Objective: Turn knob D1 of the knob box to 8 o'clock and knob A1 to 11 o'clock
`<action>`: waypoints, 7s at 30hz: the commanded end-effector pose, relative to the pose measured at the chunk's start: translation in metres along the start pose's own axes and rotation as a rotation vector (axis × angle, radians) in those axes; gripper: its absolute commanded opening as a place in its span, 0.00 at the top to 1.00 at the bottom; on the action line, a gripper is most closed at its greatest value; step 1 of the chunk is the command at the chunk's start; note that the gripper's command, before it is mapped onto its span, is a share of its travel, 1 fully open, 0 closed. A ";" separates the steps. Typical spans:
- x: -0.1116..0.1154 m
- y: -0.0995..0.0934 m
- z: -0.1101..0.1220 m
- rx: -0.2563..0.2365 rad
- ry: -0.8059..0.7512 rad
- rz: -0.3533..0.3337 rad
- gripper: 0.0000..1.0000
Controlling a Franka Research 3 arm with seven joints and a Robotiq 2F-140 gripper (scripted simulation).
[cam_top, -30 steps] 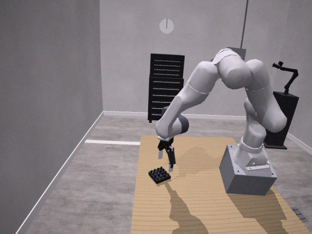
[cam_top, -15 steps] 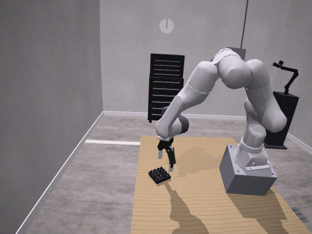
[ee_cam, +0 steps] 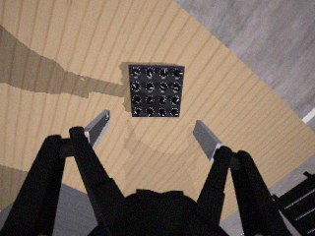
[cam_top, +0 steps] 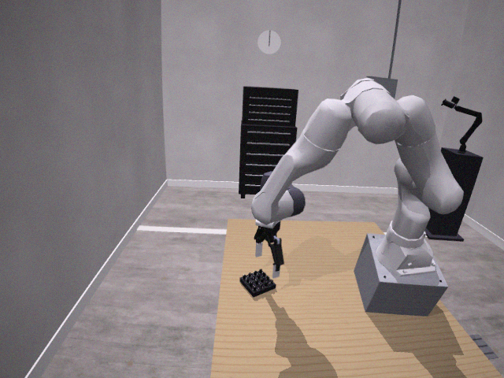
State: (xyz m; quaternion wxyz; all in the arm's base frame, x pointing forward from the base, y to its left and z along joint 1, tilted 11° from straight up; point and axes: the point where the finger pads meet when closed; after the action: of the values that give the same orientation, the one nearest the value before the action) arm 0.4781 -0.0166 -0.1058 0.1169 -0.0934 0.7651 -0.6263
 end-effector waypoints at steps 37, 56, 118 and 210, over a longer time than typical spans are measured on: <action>-0.001 -0.001 0.001 0.002 -0.003 0.004 0.00; -0.001 -0.001 0.001 0.002 -0.003 0.004 0.00; 0.047 -0.001 0.020 0.002 -0.003 0.004 0.00; 0.048 -0.001 0.020 0.002 -0.003 0.004 0.00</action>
State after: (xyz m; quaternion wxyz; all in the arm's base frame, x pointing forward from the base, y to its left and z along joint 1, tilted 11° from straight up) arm 0.4375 -0.0486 -0.1122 0.1170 -0.0918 0.7654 -0.6261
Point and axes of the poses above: the point where the finger pads meet when closed, its own y axis out along the fingers, its own z axis across the jaws, x = y × z, and after that the axes turned 14 degrees about y, right-handed
